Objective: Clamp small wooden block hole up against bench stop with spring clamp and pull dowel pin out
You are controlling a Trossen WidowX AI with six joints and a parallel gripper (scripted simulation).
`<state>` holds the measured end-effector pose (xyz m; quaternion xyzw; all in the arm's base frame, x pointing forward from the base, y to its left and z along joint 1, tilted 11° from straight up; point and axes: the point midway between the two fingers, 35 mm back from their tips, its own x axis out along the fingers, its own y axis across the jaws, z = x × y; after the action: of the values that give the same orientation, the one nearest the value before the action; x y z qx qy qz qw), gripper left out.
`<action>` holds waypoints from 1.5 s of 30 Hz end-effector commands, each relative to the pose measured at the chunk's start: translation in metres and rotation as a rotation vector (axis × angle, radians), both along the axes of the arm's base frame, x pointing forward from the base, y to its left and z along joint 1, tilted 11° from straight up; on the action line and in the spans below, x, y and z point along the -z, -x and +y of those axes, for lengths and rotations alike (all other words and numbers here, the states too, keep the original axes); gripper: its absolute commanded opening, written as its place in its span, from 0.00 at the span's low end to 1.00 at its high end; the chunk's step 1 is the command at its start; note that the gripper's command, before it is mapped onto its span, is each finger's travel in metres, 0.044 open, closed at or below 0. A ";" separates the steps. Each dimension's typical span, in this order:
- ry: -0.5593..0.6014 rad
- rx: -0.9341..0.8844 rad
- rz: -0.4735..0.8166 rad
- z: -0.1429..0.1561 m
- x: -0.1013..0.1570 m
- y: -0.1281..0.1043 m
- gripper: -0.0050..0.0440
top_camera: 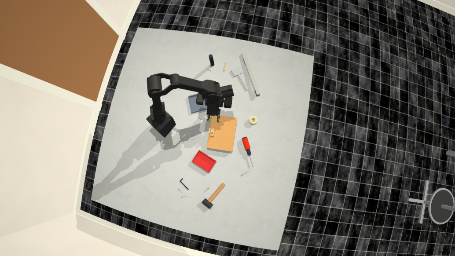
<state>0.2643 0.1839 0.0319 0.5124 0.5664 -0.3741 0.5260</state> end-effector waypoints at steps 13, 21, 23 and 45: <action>0.007 0.004 0.015 0.001 0.018 0.001 0.10; 0.007 0.004 0.015 0.002 0.026 0.000 0.10; 0.007 0.004 0.015 0.003 0.028 0.000 0.10; 0.006 0.005 0.015 0.005 0.046 0.000 0.10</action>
<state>0.2672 0.1899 -0.0061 0.5129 0.5668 -0.3739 0.5252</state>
